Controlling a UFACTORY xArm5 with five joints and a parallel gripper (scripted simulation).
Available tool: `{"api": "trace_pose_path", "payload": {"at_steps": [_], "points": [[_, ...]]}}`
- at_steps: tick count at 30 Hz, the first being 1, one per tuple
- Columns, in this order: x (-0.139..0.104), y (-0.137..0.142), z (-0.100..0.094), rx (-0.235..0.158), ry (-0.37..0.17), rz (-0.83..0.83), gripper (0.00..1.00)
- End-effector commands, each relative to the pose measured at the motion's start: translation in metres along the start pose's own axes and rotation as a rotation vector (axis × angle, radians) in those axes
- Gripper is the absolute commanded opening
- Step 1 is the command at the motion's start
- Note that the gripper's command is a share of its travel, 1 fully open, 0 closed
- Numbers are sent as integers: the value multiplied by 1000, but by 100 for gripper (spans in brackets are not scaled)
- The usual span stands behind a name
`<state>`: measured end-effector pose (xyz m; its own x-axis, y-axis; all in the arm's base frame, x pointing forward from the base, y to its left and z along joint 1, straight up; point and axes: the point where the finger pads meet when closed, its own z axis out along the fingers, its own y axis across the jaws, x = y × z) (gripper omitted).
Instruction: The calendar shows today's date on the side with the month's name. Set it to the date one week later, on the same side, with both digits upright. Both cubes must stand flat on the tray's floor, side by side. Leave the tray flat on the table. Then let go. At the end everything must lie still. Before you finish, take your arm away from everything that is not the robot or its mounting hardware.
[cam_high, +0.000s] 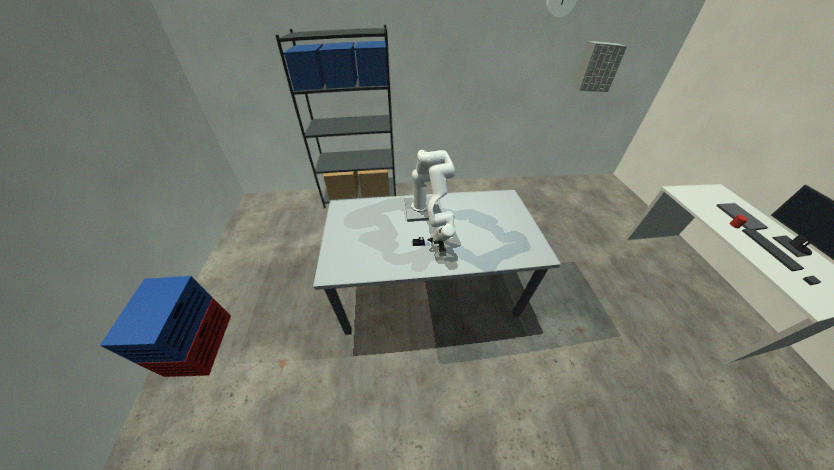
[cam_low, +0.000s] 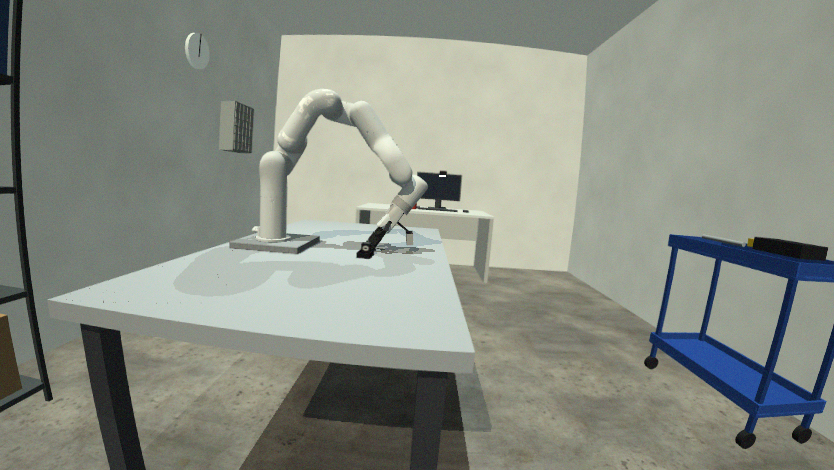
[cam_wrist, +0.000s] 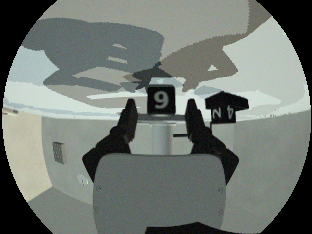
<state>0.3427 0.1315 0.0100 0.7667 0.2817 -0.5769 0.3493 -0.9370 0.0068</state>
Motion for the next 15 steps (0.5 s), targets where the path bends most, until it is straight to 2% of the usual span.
{"api": "trace_pose_path", "payload": {"at_steps": [1,8,15], "points": [[0,0,-1,0,3,0,71],[-3,0,-6,0,3,0,71],[-13,0,-21,0,3,0,71]]}}
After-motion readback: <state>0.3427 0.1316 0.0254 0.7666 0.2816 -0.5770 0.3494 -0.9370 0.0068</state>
